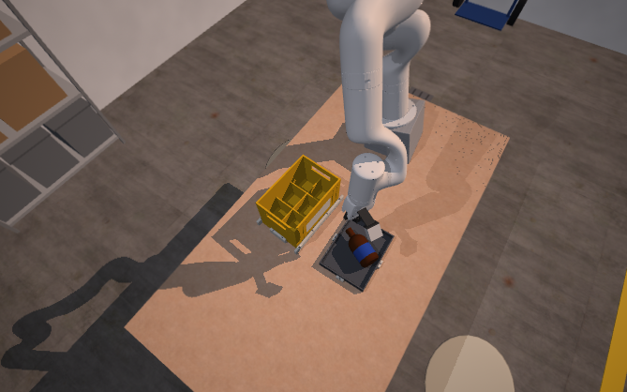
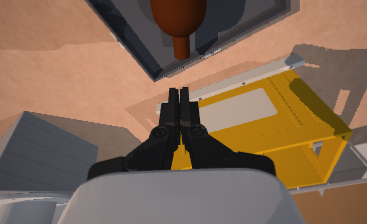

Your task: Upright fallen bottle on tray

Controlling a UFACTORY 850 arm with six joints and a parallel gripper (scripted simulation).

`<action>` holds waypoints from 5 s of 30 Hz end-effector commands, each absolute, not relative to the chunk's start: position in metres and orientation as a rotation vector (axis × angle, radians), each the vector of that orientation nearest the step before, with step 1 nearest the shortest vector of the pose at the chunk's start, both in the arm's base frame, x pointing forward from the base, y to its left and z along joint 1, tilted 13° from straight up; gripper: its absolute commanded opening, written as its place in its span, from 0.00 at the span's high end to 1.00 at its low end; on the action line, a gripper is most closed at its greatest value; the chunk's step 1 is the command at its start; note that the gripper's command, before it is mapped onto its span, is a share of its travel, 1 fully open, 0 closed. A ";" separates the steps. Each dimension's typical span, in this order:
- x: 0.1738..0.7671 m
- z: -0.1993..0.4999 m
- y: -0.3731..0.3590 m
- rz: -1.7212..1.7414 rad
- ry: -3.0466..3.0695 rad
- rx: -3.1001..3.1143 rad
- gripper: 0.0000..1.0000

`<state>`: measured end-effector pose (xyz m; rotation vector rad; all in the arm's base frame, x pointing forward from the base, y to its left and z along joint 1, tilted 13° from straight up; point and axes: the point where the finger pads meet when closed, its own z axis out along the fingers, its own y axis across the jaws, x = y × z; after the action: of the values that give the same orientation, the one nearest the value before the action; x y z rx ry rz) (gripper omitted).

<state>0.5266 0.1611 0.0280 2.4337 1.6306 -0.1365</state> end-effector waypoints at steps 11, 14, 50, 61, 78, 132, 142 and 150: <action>0.527 0.029 0.162 -0.134 1.630 2.433 1.00; 0.527 0.029 0.162 -0.134 1.630 2.433 0.35; 0.527 0.029 0.162 -0.134 1.630 2.433 0.35; 0.528 0.020 0.160 -0.134 1.630 2.434 0.35; 0.530 -0.023 0.150 -0.134 1.630 2.434 0.35; 0.533 -0.085 0.136 -0.134 1.630 2.434 0.35; 0.533 -0.085 0.136 -0.134 1.630 2.434 0.35; 0.533 -0.085 0.136 -0.134 1.630 2.434 0.35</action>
<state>0.5322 0.1354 -0.0854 2.4338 1.6305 -0.1363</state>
